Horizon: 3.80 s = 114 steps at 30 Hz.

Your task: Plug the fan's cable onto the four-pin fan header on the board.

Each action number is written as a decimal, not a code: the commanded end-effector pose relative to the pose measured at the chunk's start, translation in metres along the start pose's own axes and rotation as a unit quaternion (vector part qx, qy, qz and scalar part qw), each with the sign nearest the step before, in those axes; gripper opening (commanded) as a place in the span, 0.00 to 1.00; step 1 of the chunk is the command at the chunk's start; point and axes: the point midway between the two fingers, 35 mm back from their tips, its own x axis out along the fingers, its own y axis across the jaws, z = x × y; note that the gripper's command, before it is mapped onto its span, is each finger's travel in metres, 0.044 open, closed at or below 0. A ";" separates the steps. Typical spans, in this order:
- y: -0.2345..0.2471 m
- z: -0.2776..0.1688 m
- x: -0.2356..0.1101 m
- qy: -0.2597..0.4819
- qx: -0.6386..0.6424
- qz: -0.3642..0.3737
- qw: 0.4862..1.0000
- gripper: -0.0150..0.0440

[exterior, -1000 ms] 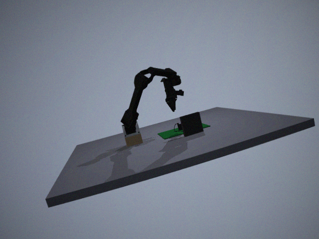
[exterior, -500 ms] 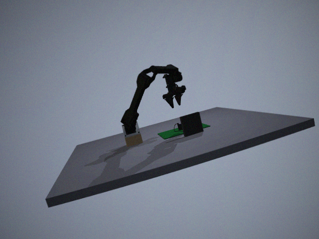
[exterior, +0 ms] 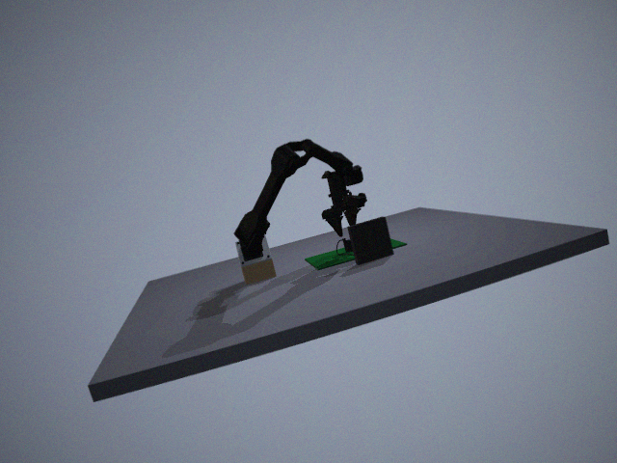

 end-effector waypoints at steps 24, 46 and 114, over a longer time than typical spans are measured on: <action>0.002 0.001 0.039 -0.008 -0.004 0.005 1.000 1.00; 0.002 0.002 0.051 -0.006 0.000 0.006 1.000 0.60; -0.018 0.033 0.003 -0.009 -0.697 -0.002 0.717 0.25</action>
